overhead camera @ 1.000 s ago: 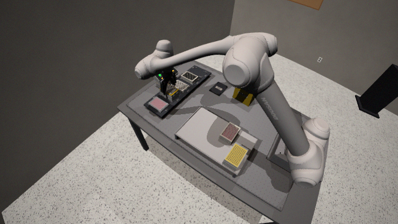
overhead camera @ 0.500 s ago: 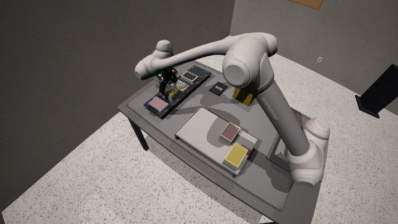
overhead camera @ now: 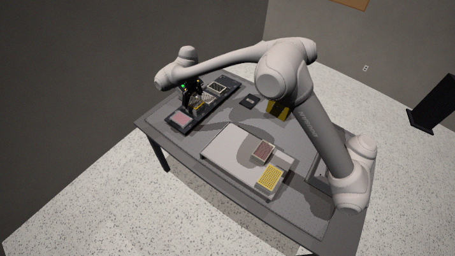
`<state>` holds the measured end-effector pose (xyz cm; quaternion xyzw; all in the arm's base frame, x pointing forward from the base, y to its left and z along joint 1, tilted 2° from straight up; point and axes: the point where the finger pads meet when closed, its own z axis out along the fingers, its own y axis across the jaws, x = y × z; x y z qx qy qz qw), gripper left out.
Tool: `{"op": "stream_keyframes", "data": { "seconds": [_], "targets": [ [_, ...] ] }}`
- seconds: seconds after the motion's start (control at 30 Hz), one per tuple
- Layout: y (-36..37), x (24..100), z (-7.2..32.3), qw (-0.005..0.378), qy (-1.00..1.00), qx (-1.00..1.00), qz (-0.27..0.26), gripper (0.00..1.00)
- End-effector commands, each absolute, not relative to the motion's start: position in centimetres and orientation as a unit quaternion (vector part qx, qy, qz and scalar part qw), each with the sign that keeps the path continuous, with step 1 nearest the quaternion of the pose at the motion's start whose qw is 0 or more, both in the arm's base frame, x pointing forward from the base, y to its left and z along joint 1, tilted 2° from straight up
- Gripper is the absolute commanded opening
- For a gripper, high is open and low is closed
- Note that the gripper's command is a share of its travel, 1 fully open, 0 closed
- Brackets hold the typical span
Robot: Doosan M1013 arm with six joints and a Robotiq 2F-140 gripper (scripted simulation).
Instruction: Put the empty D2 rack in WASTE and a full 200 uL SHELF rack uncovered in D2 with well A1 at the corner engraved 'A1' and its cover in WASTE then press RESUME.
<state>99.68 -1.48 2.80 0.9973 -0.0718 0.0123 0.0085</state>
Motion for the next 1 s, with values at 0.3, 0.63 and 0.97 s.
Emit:
{"op": "stream_keyframes", "data": {
  "seconds": [0.3, 0.63, 0.97],
  "targets": [
    [-1.5, 99.7, 2.8, 0.008, -0.072, 0.997, 0.012, 0.77],
    [-1.5, 99.7, 2.8, 0.008, -0.072, 0.997, 0.012, 0.77],
    [-1.5, 99.6, 4.3, 0.008, -0.072, 0.997, 0.012, 0.77]
  ]
}}
